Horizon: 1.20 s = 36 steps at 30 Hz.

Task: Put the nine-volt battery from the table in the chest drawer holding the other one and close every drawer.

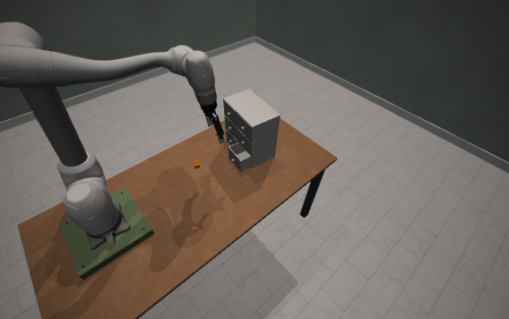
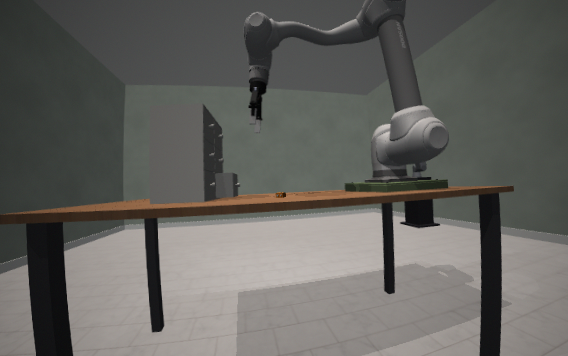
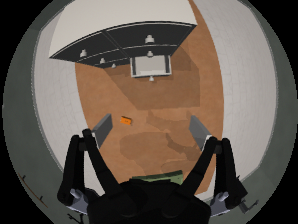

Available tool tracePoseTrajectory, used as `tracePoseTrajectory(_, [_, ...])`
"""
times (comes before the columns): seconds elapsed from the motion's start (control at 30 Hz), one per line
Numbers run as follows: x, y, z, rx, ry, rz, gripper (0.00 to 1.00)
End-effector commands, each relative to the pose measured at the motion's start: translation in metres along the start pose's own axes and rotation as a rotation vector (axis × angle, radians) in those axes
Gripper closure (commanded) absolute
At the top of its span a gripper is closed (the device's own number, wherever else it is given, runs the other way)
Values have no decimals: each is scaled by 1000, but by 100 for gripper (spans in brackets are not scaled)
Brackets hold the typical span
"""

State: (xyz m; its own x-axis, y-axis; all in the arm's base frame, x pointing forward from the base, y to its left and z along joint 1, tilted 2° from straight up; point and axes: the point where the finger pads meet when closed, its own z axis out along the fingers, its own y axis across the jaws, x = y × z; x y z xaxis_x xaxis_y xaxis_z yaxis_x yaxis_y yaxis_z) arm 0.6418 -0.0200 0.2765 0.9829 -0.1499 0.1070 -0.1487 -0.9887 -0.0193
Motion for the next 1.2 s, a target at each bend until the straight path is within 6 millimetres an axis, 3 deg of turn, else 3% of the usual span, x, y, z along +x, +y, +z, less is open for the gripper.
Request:
tracePoseTrajectory(0.0, [-11,2,-13,9,-69,-58,0])
tracePoseTrajectory(0.57, [-18,3,-19,13,-102,-88,0])
tracePoseTrajectory(0.6, [-28,4,-16,13,-102,-88,0])
tracePoseTrajectory(0.67, [-74,11,0,13,-102,-88,0])
tracePoseTrajectory(0.77, [-74,11,0,13,-102,-88,0])
tracePoseTrajectory(0.83, [-132,18,22,13,-102,-88,0])
tracePoseTrajectory(0.9, [-132,18,22,13,-102,-88,0])
tracePoseTrajectory(0.93, [-153,20,30,13,-102,-88,0])
tracePoseTrajectory(1.0, [-162,21,34,13,-102,-88,0])
tracePoseTrajectory(1.17, [-164,21,35,13,-97,-88,0])
